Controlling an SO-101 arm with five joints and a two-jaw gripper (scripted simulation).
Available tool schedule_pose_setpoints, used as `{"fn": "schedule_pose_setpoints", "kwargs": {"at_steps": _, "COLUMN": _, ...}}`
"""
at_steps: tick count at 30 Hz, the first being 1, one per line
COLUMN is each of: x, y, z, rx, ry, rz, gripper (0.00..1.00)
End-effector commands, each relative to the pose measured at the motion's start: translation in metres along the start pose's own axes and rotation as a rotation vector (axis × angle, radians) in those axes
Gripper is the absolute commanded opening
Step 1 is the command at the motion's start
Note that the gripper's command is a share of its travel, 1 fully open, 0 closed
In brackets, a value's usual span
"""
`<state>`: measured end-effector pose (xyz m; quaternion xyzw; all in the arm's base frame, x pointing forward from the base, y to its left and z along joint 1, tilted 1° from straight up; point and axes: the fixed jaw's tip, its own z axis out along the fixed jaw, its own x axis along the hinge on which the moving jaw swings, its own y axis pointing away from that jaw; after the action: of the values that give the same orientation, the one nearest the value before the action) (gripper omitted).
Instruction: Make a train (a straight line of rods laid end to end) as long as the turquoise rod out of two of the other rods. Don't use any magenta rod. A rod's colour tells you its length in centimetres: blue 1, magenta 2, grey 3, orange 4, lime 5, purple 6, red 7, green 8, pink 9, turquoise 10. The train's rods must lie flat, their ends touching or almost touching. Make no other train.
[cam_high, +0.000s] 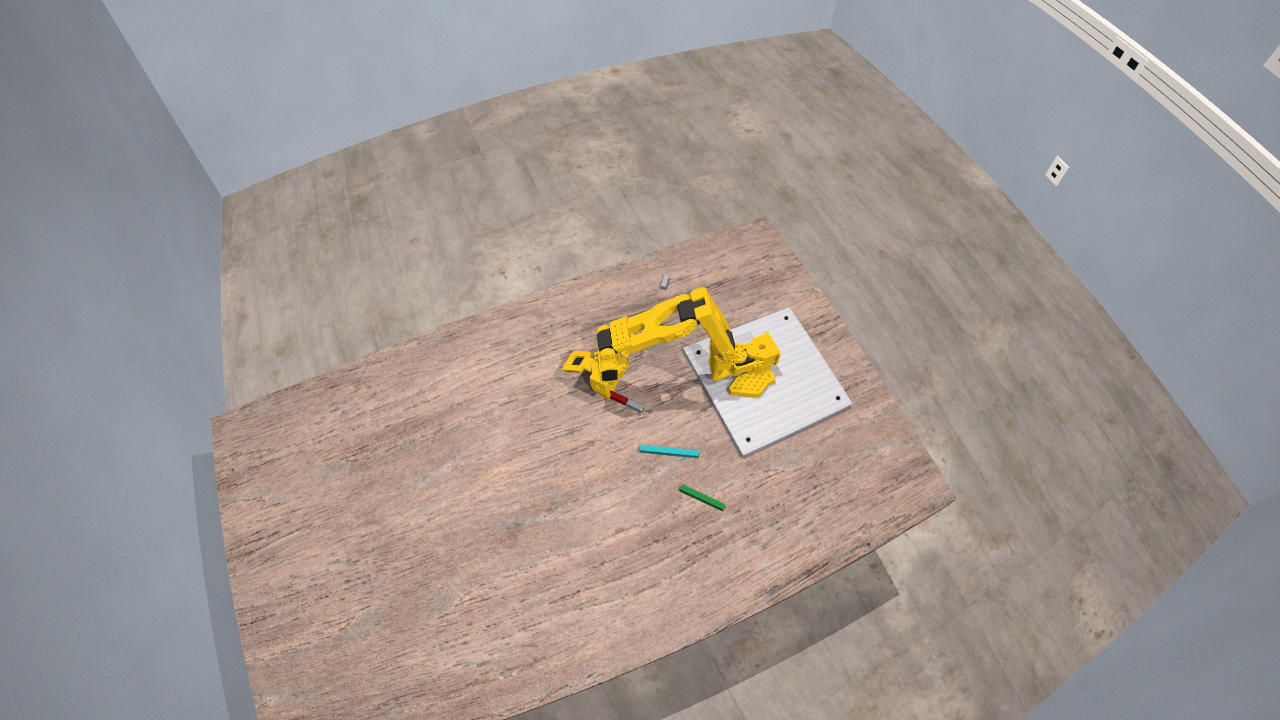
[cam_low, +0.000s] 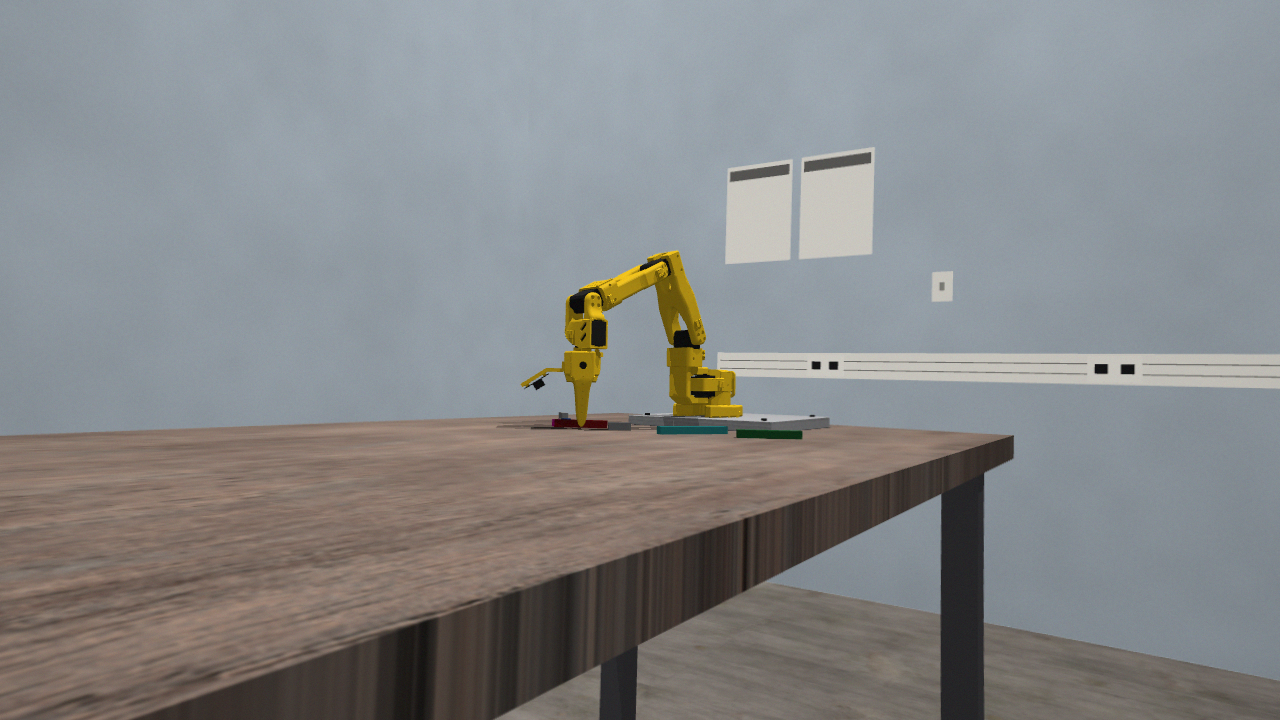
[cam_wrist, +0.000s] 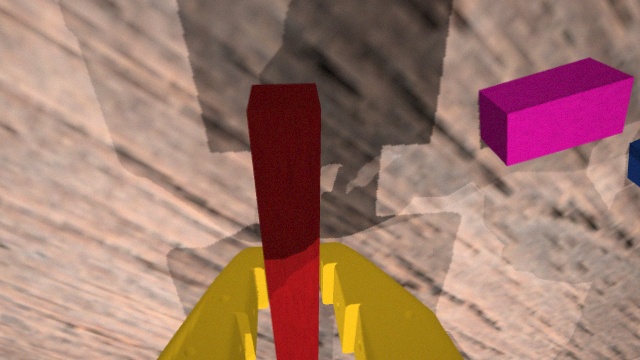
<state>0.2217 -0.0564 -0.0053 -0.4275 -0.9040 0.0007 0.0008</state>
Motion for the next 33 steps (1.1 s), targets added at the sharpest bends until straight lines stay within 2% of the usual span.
{"fn": "schedule_pose_setpoints", "kwargs": {"at_steps": 1, "x": 0.002, "y": 0.0007, "z": -0.0008, "rx": -0.003, "ry": -0.002, "rz": -0.002, "gripper": 0.06}}
{"fn": "schedule_pose_setpoints", "kwargs": {"at_steps": 33, "x": 0.002, "y": 0.0007, "z": -0.0008, "rx": -0.003, "ry": -0.002, "rz": -0.002, "gripper": 0.17}}
